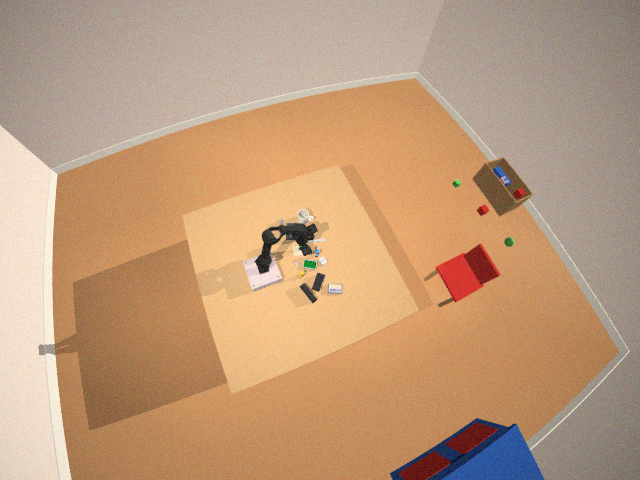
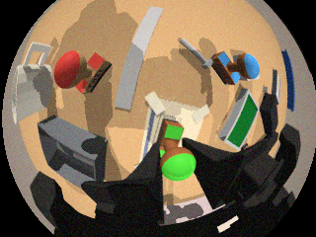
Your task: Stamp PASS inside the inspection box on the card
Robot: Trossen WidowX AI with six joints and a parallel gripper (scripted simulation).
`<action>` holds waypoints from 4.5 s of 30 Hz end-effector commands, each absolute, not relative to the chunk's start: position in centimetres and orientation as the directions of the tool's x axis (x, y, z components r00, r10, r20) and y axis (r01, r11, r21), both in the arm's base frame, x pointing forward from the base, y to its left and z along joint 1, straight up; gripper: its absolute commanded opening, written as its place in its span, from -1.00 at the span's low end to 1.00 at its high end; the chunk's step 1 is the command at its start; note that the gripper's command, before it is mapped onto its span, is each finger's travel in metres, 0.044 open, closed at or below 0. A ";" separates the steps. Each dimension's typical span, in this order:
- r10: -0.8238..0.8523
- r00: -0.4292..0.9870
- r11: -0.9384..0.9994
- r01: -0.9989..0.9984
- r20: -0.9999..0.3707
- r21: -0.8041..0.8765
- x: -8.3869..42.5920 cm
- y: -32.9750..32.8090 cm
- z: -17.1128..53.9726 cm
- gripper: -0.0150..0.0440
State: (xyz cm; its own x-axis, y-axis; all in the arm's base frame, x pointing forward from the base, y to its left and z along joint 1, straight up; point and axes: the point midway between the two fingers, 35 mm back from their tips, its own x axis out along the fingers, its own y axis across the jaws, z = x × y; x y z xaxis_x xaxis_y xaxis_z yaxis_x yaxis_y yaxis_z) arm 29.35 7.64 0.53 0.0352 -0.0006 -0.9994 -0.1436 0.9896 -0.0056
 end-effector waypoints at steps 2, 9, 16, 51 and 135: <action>-0.004 0.037 0.990 -0.139 -0.999 -0.009 29.4 7.6 0.4 -0.49; -0.004 0.037 0.990 -0.139 -0.999 -0.009 29.4 7.6 0.2 -0.49; -0.004 0.037 0.990 -0.139 -0.999 -0.009 29.4 7.6 0.1 -0.49; -0.004 0.037 0.990 -0.139 -0.999 -0.009 29.4 7.6 -0.1 -0.49; -0.006 0.039 0.990 -0.140 -0.999 -0.011 31.2 5.5 7.4 -0.49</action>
State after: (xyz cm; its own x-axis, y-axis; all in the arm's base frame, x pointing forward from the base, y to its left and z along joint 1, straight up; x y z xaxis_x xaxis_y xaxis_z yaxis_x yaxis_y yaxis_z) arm 29.92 6.87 7.09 0.0351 -0.0026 -0.9994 -0.1445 0.9895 -0.0077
